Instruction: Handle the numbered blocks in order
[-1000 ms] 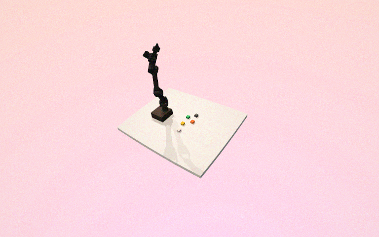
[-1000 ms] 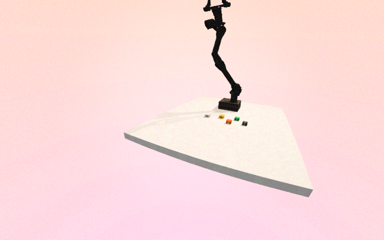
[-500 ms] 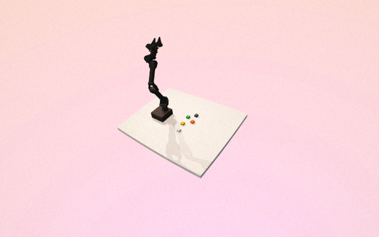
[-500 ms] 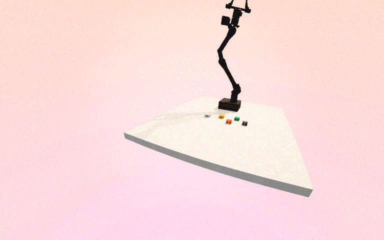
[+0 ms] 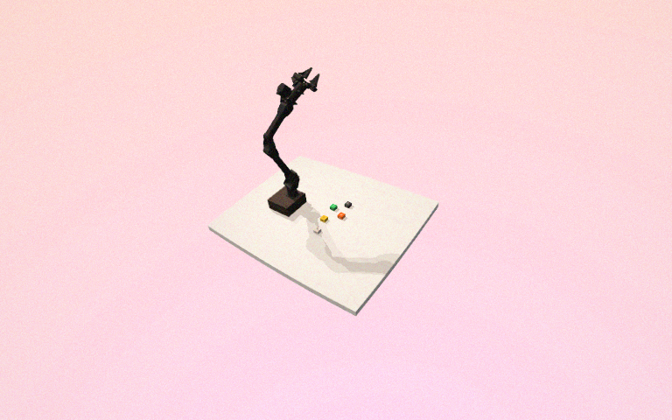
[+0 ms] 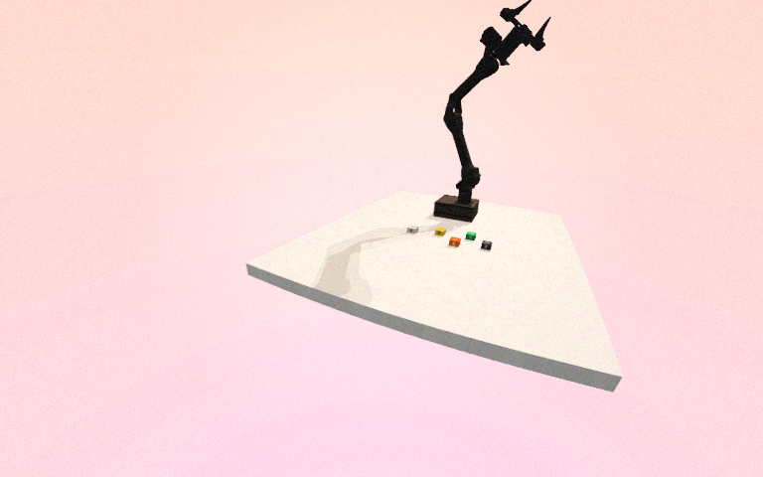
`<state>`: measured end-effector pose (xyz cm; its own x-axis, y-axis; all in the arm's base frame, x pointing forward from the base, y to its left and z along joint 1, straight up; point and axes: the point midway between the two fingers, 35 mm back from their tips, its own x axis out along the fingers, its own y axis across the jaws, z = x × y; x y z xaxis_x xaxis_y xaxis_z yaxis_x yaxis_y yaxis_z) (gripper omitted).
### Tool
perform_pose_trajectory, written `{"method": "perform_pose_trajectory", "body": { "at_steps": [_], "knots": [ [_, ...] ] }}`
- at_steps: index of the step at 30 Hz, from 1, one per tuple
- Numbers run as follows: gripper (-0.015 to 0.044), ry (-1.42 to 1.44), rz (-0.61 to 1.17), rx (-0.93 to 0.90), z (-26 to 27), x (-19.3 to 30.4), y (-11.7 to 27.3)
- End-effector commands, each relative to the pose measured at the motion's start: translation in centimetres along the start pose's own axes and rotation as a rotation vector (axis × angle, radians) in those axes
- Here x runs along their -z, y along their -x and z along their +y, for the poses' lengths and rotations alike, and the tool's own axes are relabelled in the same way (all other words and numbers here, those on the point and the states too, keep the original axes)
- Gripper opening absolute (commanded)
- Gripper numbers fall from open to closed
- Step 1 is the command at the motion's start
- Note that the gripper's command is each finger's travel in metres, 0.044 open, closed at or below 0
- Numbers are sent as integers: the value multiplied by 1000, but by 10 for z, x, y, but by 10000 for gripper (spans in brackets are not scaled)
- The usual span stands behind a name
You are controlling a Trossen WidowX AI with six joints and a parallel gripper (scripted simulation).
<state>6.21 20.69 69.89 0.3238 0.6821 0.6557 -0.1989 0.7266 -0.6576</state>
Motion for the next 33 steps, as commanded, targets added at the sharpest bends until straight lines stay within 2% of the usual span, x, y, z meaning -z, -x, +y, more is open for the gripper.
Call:
{"method": "perform_pose_trajectory", "body": {
  "at_steps": [1,9,16,24,33],
  "knots": [
    [400,55,145,-131,55,51,-17],
    [400,96,431,-300,115,157,-16],
    [400,81,710,-406,144,257,14],
    [400,10,1055,-477,156,362,78],
    [400,-140,1465,-486,150,452,184]
  ]
}}
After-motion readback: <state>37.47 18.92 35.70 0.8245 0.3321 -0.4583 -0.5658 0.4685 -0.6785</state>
